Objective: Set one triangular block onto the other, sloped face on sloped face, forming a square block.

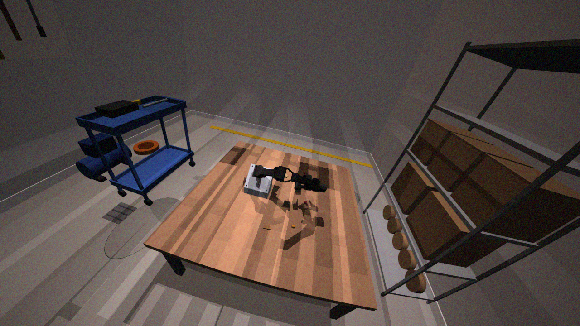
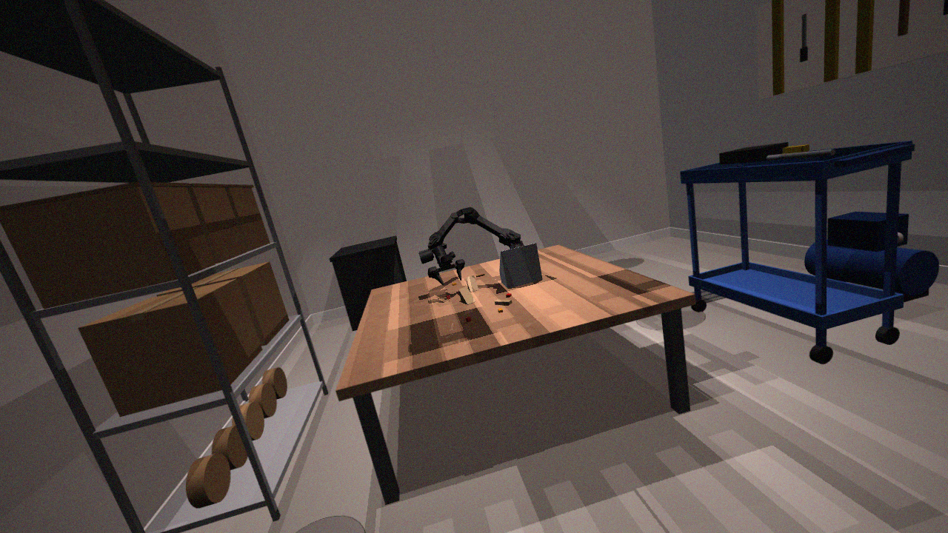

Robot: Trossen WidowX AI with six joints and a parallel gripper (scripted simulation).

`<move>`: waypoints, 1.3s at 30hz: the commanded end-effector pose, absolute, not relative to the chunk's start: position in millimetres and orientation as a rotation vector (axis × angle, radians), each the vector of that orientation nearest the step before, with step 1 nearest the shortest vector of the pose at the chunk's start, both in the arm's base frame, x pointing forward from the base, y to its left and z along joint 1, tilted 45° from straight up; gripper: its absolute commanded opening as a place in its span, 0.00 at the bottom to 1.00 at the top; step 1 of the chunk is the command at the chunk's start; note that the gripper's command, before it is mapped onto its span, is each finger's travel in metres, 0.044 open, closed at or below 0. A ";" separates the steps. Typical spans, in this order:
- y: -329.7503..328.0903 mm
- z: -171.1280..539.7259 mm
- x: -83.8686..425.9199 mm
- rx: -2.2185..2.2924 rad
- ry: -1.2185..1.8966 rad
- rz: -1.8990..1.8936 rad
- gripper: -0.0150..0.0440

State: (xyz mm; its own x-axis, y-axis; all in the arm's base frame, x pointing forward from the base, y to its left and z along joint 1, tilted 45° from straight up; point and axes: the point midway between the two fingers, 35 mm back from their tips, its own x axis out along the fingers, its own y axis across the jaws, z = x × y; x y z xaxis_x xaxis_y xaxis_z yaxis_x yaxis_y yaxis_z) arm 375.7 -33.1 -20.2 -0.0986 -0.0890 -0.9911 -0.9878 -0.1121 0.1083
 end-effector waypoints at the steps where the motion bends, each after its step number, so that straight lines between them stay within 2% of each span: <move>1: -36.5 -30.0 355.7 -1.318 1.322 1.468 1.00; 39: -45.0 -81.8 345.0 -1.317 1.324 1.468 1.00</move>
State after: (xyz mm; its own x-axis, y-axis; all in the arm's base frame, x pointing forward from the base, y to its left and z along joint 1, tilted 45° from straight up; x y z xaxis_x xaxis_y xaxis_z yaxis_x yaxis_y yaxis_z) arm 348.0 -44.0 -76.0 -0.1848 -0.0992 -0.9778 -0.9628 -0.1814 0.2004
